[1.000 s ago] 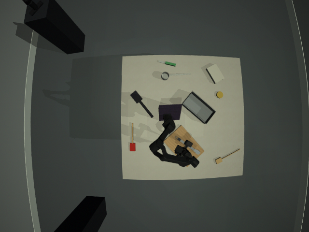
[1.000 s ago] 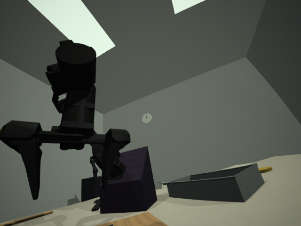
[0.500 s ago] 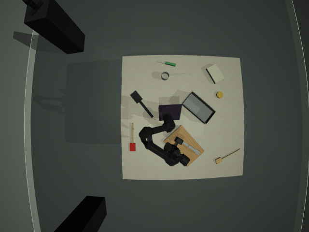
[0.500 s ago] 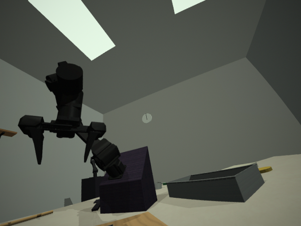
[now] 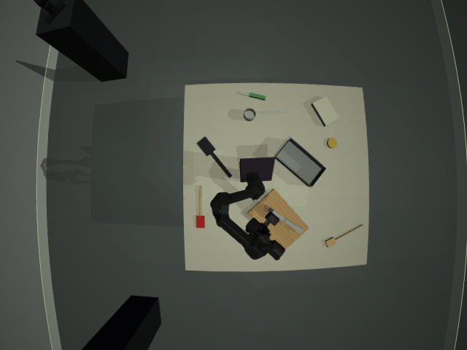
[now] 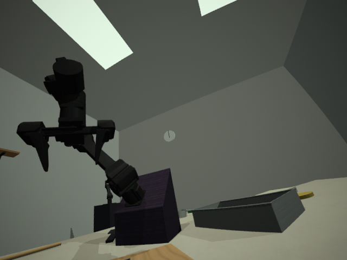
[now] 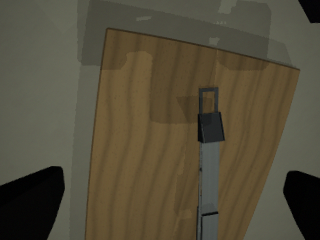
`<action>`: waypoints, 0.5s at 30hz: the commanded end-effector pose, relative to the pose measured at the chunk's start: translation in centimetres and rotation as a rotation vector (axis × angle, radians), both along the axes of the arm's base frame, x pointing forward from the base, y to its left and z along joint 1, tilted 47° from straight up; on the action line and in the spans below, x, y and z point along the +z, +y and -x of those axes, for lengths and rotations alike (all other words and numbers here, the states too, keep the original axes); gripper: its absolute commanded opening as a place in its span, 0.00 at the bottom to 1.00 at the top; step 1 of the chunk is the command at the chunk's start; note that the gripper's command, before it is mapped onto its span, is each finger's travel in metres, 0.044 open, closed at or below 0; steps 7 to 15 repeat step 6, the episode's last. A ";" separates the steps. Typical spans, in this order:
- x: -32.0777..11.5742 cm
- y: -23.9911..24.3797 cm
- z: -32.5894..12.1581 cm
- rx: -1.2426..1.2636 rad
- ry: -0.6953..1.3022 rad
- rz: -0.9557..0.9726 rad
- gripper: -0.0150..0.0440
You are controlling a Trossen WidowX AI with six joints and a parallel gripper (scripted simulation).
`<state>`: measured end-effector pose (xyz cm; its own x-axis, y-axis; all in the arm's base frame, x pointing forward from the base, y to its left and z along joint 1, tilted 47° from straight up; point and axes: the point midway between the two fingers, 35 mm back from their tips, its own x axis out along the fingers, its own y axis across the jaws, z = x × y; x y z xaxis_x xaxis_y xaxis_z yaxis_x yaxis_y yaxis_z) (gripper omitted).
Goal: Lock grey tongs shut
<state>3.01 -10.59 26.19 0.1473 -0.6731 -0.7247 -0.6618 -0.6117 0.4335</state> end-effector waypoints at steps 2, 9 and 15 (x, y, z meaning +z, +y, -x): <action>0.1 0.1 -0.1 -0.001 -0.009 -0.007 1.00; 0.1 0.1 -0.1 -0.001 -0.009 -0.007 1.00; 0.1 0.1 -0.1 -0.001 -0.009 -0.007 1.00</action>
